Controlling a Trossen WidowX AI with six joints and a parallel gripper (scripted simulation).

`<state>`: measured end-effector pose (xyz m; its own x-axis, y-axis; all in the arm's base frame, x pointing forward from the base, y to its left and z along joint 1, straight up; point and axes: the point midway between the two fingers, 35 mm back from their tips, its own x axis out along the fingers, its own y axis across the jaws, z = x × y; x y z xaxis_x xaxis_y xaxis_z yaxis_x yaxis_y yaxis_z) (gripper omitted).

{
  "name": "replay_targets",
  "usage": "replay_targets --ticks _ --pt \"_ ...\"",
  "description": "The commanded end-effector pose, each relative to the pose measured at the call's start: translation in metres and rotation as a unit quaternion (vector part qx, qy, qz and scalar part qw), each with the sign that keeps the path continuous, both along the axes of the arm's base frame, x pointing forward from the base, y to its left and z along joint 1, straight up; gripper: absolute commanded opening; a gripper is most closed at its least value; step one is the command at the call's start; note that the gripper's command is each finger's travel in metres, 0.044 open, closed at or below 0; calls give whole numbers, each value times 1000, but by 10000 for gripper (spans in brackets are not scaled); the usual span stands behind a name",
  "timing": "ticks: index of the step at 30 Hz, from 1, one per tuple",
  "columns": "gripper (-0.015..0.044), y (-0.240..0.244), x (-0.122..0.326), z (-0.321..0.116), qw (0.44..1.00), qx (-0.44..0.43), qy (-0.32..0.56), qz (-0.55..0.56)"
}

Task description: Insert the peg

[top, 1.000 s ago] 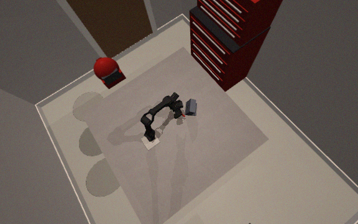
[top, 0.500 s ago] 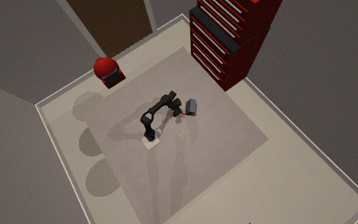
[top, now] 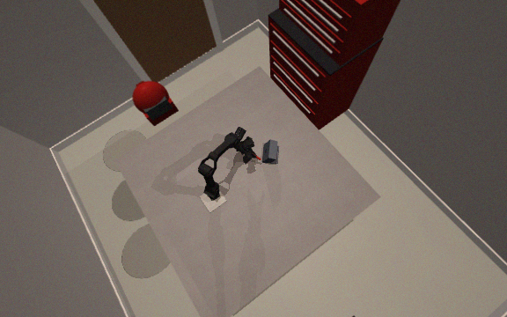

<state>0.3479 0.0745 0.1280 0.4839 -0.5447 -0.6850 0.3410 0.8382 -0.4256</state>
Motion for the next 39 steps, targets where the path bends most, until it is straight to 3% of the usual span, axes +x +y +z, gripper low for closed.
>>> replay_targets --ticks 1,39 --pt "0 4 -1 -1 1000 -7 -8 4" --pt "0 54 -11 4 992 -50 -102 53"
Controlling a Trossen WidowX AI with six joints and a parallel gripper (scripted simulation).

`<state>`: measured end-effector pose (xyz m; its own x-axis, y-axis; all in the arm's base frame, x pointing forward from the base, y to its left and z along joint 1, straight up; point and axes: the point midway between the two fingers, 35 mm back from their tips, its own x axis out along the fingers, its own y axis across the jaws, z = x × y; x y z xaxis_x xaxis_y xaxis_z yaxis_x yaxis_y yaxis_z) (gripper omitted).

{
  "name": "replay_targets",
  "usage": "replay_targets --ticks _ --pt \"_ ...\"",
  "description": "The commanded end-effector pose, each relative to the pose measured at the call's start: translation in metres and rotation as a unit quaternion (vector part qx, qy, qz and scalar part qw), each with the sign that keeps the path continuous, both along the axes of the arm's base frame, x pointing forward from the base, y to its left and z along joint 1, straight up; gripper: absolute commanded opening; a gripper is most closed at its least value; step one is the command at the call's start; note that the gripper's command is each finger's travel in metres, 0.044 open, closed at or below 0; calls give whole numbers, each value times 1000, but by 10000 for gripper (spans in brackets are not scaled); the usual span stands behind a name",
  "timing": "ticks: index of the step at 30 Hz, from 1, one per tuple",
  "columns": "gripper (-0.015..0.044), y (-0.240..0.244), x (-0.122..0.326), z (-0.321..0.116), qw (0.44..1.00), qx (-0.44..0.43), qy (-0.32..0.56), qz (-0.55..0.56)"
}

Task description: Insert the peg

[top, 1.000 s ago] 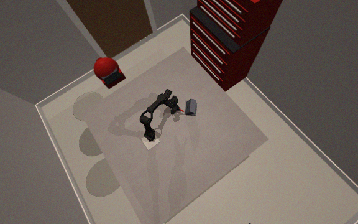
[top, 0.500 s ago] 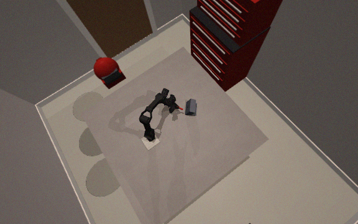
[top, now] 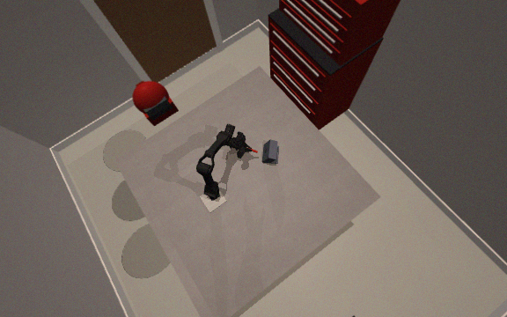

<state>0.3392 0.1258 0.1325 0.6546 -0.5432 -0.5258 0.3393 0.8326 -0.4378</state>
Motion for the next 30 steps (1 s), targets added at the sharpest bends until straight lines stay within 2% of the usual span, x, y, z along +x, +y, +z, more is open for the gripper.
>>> replay_targets --ticks 1,30 --pt "0 4 -2 -1 1000 -5 -10 4" --pt "0 9 12 -9 999 -12 -42 21"
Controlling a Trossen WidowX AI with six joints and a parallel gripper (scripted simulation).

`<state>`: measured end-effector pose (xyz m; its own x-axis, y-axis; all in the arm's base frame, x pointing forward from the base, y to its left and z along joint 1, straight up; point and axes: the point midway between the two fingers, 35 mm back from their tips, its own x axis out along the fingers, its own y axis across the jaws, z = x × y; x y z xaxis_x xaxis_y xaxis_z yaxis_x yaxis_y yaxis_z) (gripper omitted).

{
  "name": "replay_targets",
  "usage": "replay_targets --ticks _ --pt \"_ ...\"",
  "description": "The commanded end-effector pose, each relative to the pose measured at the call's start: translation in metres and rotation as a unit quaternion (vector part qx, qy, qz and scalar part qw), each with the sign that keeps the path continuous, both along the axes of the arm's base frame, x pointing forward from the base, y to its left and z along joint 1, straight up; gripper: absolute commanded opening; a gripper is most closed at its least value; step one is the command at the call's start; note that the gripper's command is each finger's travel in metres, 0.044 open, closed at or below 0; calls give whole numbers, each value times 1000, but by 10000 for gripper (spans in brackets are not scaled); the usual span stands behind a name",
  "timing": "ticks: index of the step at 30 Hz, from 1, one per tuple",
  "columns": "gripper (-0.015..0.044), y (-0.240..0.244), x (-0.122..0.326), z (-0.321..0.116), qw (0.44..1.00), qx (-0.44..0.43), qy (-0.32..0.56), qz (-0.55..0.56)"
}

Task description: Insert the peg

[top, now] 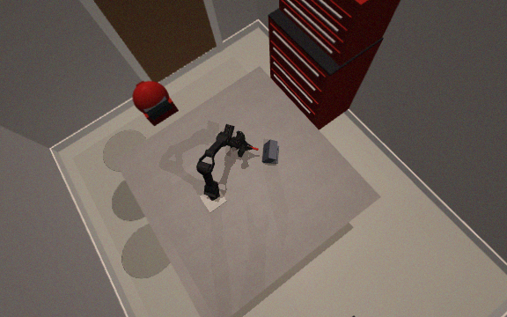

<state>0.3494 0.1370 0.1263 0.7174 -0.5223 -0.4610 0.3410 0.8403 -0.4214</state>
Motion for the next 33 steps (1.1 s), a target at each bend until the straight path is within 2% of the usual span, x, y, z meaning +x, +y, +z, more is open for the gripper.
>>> replay_targets --ticks 1,33 --pt "0 -3 3 -3 1000 -5 -1 1" --pt "0 -13 22 -14 1000 -10 -22 7"
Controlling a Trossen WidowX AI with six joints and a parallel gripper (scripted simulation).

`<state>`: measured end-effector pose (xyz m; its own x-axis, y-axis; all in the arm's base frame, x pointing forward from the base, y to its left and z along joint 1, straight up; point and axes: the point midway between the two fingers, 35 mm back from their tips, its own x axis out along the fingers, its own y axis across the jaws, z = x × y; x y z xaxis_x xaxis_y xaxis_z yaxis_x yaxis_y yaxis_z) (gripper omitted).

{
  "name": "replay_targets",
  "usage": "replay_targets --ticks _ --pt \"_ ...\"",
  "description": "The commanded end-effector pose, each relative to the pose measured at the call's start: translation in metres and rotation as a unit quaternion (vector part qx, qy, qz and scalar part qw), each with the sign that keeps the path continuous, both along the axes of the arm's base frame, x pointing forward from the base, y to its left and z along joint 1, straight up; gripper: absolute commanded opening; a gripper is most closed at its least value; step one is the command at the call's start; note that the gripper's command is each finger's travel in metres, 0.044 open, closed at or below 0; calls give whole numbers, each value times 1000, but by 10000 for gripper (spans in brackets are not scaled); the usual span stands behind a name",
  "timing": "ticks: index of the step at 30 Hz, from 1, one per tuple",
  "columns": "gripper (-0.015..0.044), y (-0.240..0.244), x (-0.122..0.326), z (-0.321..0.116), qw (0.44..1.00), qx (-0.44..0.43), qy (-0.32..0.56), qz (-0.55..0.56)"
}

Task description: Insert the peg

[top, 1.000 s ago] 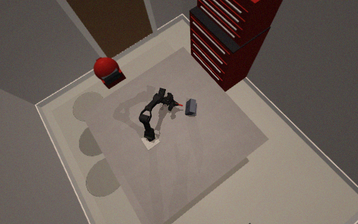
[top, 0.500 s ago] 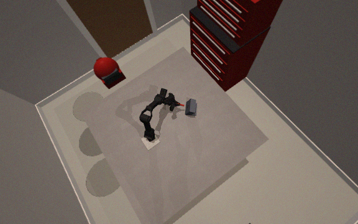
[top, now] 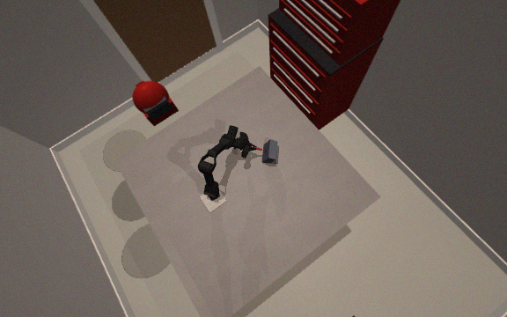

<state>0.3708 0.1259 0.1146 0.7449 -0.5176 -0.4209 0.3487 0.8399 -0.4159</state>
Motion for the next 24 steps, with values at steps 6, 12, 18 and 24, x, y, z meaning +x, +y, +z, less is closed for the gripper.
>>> replay_targets --ticks 6,12,18,24 --pt "0 -5 6 -4 1000 -2 0 -1" --pt "0 -10 13 -8 1000 -2 -1 -1" --pt "0 -13 16 -10 1000 -2 -2 -1" --pt "0 -11 15 -7 1000 0 -5 -2"
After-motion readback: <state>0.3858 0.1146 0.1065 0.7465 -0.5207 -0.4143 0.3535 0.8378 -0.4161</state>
